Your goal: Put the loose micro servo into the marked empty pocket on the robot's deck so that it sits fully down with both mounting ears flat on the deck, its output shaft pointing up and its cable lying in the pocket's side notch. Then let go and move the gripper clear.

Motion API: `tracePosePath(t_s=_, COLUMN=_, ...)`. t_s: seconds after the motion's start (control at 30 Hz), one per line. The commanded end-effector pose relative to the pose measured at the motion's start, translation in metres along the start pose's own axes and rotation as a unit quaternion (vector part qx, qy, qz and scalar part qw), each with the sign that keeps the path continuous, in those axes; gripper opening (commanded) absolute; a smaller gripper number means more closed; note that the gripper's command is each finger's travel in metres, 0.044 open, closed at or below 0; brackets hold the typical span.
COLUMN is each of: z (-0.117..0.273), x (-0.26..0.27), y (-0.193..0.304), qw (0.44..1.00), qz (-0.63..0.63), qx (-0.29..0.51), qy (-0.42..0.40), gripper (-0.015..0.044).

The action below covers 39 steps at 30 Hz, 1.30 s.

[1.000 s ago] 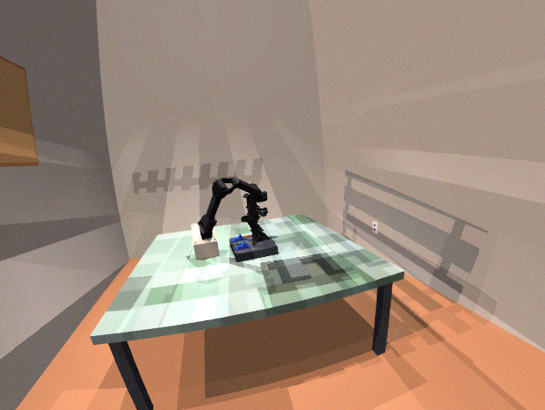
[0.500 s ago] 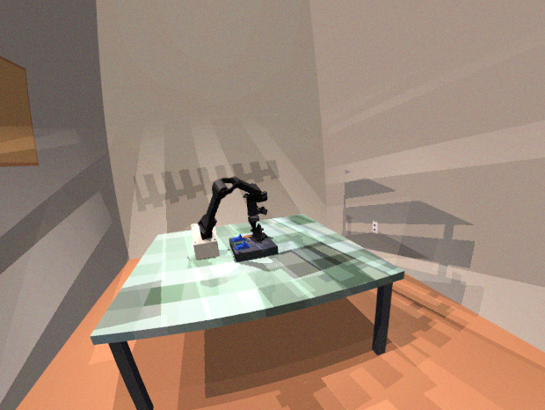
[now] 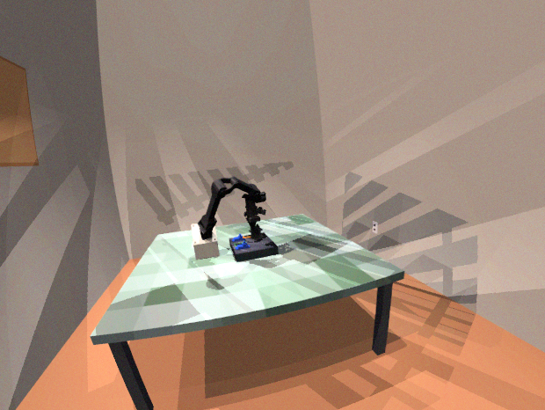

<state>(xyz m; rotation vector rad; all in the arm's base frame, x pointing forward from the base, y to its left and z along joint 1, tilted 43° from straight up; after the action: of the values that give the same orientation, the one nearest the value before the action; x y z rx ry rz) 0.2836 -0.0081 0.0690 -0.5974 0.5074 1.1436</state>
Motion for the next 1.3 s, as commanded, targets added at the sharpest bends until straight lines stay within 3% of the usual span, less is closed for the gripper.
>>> tracePosePath(t_s=0.0, z=0.002, x=-0.003, y=0.014, qw=1.0, qz=0.001, qx=-0.003, qy=-0.003, gripper=0.0)
tracePosePath(t_s=0.63, z=0.002, x=-0.025, y=0.096, qw=1.0, qz=0.003, qx=-0.002, qy=-0.002, gripper=0.0)
tracePosePath(t_s=1.27, z=-0.018, x=-0.025, y=0.098, qw=1.0, qz=0.003, qx=-0.002, qy=-0.002, gripper=0.0)
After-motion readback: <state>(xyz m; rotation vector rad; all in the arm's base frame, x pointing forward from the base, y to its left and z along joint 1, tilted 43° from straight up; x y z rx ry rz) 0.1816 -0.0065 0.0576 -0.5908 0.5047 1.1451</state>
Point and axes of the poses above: the point midway between the two fingers, 35 mm back from their tips, its own z axis back along the fingers, its own x axis across the jaws, y = z × x, the point moved 4 cm from there along z, back along the fingers, and after that the axes turned 15 degrees about -z, right-handed, at the moved point
